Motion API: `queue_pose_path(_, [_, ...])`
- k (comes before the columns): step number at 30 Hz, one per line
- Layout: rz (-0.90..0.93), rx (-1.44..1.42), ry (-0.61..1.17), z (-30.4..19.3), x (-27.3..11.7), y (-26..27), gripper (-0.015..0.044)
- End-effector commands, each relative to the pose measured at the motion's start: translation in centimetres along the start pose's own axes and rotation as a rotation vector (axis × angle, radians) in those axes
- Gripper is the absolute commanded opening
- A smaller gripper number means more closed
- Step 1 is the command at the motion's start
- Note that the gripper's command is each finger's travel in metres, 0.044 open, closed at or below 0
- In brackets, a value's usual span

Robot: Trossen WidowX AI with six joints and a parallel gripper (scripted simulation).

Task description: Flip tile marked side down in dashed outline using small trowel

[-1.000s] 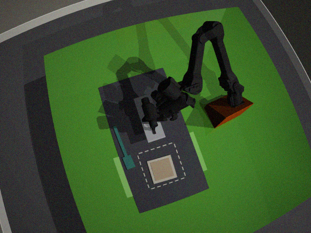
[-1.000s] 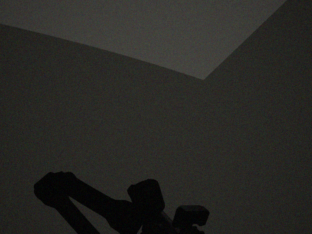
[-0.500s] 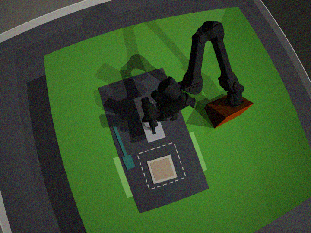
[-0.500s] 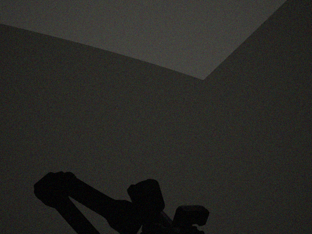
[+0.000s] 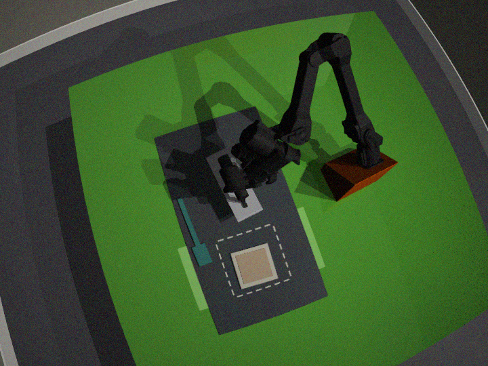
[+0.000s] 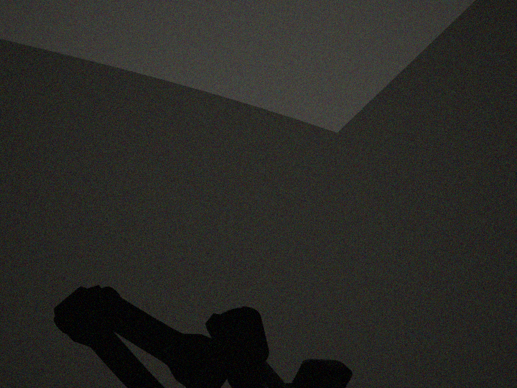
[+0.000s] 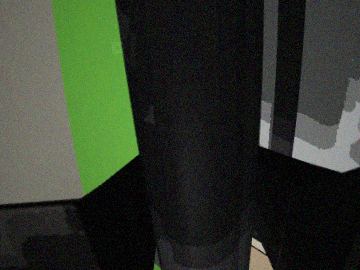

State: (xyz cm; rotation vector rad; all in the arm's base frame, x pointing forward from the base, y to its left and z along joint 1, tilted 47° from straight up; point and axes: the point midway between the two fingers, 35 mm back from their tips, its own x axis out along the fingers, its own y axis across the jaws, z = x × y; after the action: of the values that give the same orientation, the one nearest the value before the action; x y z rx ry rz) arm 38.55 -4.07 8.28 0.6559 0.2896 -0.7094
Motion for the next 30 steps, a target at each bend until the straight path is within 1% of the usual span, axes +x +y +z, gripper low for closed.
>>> queue_pose_path(1, [0.0,-0.075,0.047,1.5,0.5,0.4,0.0])
queue_pose_path(9, [-0.054,-0.266,0.19,3.7,1.6,-1.7,0.0])
queue_pose_path(16, [-0.072,-0.404,0.329,5.8,1.6,-3.8,0.0])
queue_pose_path(23, [-0.057,-0.509,0.47,7.8,0.7,-5.9,0.0])
queue_pose_path(30, [-0.007,-0.583,0.603,9.8,-1.2,-7.8,0.0])
